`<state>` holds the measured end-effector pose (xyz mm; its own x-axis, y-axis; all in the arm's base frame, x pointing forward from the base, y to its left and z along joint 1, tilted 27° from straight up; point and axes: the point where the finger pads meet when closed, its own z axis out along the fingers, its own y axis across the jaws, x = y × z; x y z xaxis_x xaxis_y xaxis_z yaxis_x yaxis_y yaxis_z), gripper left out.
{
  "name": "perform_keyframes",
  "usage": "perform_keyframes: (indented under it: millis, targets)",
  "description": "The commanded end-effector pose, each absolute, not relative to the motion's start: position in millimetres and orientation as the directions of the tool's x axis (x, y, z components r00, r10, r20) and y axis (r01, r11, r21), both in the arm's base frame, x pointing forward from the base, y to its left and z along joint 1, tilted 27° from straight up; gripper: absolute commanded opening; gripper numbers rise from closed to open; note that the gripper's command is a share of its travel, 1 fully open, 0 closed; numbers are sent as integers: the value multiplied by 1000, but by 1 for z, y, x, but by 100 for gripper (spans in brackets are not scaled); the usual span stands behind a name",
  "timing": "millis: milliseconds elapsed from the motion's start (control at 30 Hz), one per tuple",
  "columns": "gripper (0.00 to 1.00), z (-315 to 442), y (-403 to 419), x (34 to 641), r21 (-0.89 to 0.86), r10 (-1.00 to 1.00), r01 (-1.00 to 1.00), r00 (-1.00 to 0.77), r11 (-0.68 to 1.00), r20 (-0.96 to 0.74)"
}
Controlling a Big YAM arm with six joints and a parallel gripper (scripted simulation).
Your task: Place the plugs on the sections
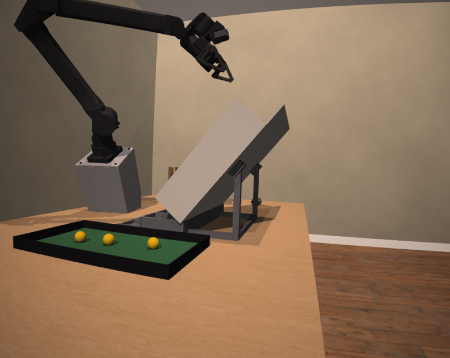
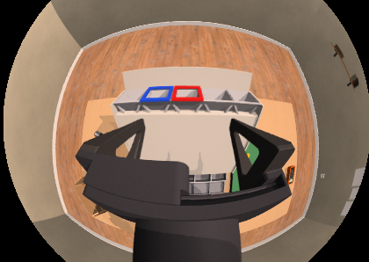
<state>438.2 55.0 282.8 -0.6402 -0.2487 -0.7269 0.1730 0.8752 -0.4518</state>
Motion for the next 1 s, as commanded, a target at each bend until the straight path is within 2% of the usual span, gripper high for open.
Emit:
perform_keyframes:
  millis: [0, 967]
  targets:
    - [100, 320, 58, 462, -418, -230, 206, -586, 885, -777]
    - [100, 321, 62, 467, -419, -238, 196, -583, 887, -777]
